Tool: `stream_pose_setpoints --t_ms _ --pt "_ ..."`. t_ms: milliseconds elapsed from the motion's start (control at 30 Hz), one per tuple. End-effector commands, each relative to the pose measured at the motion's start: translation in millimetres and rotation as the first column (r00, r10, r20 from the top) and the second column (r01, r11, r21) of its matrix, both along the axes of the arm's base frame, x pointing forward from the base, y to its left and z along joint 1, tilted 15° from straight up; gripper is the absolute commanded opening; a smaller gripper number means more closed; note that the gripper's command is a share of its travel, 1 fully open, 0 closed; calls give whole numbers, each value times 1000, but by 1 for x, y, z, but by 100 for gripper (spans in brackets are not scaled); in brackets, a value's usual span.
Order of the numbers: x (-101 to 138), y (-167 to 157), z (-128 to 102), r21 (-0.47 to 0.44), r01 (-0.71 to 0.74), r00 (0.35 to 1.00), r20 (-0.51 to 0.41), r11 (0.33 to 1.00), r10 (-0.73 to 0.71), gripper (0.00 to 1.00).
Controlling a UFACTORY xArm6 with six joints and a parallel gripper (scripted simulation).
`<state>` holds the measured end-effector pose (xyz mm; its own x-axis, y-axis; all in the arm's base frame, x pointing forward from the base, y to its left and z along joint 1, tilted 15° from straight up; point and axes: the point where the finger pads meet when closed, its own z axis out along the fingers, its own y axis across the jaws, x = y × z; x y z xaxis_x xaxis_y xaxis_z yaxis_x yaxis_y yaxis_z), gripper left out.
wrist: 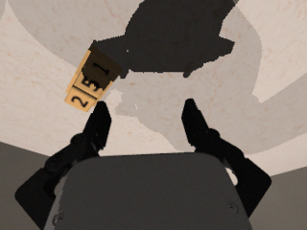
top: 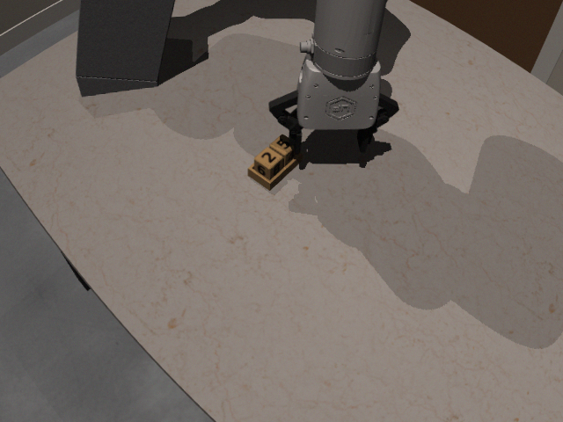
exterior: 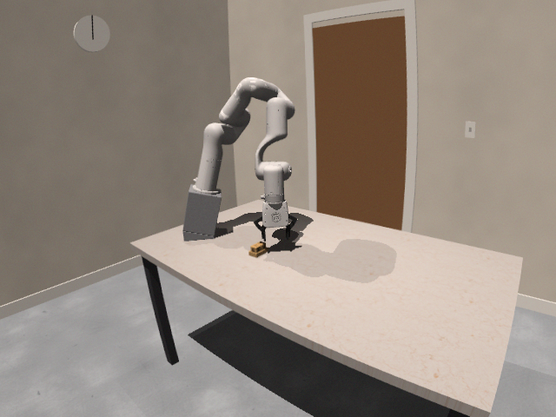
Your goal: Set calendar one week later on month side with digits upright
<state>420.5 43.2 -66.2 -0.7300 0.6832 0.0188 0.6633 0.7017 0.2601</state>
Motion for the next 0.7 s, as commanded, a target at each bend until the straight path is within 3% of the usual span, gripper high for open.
stream_pose_setpoints --t_ms 0,167,433,667 --pt "3 6 2 -1 -4 1000 4 1000 4 100" --pt "4 13 3 -19 -103 994 23 994 104 100" --pt "8 29 6 -20 -105 994 24 994 105 100" --pt "12 48 9 -40 -202 978 42 978 204 100"
